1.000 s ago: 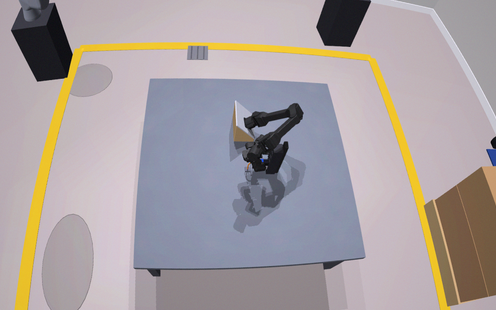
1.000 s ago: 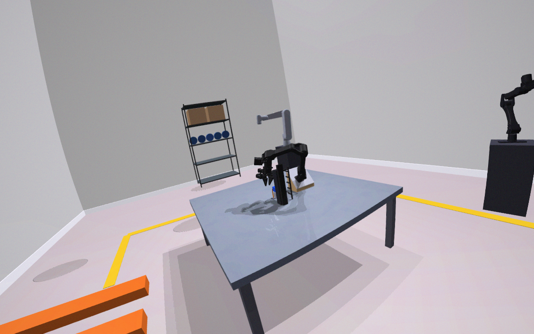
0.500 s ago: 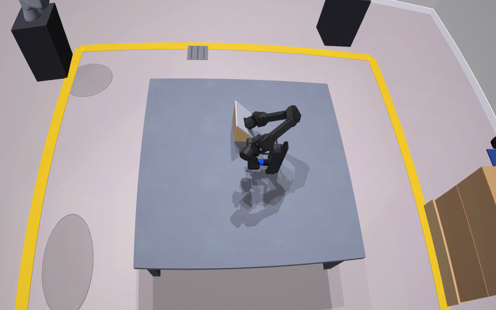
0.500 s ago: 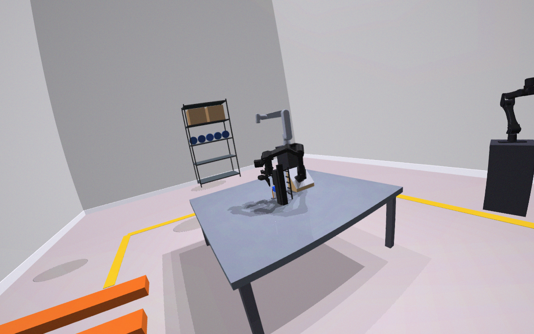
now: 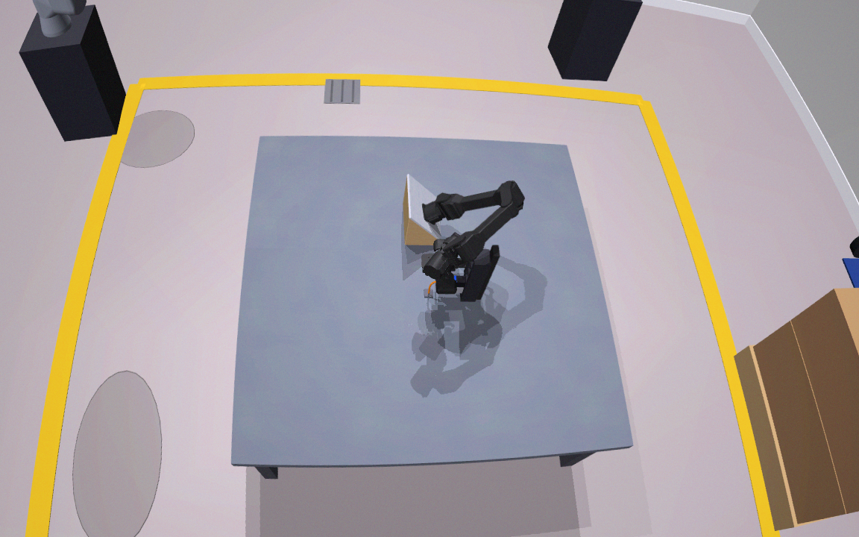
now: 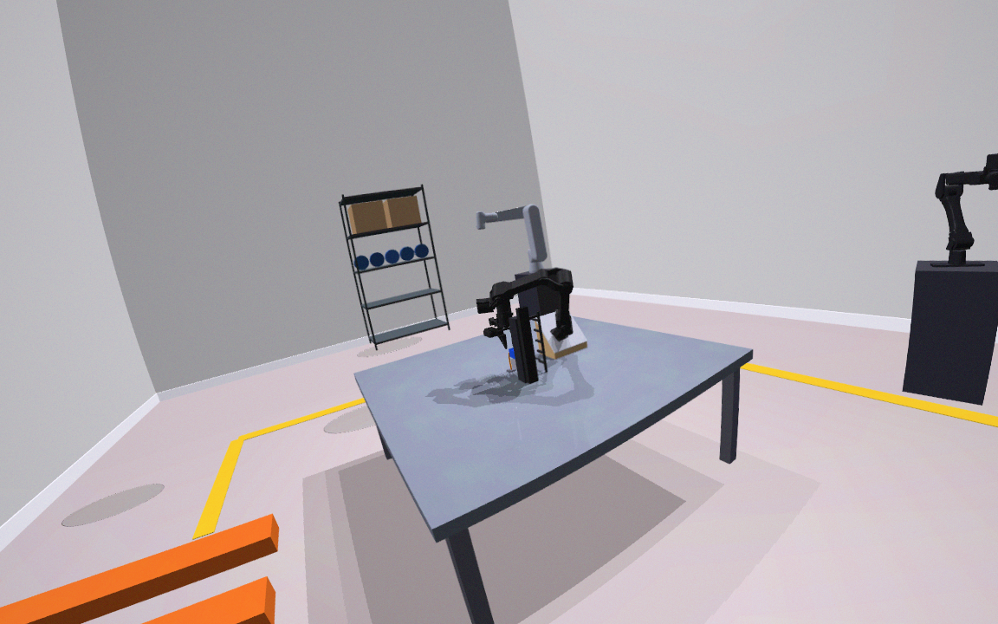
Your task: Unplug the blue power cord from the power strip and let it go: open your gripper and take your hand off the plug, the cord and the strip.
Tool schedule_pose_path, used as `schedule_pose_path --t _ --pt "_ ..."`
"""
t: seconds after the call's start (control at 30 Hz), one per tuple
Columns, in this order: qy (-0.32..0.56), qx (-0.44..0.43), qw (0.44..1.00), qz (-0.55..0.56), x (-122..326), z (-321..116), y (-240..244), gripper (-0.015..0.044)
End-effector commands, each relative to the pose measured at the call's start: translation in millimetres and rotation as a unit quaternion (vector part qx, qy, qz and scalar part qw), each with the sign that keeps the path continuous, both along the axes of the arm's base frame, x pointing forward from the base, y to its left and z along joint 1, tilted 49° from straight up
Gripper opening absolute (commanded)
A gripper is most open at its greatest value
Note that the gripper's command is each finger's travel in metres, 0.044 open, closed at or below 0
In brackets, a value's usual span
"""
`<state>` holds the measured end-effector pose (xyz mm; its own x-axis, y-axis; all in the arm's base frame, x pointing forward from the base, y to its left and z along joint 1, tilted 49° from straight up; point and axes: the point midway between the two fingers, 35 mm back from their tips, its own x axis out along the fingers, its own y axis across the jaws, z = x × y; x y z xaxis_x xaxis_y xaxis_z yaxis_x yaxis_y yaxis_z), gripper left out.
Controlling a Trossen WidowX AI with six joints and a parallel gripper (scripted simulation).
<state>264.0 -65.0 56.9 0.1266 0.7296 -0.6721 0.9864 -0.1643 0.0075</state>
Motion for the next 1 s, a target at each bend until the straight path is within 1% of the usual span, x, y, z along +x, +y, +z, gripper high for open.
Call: schedule_pose_path --t 0.0,0.33,0.93,0.97 --pt "0.004 0.004 1.0 0.0 -1 5 7 0.016" --pt "0.004 0.005 1.0 0.0 0 12 13 0.016" --pt "0.003 0.005 1.0 0.0 1 4 22 0.016" --pt "0.0 0.001 1.0 0.001 2 5 20 0.0134"
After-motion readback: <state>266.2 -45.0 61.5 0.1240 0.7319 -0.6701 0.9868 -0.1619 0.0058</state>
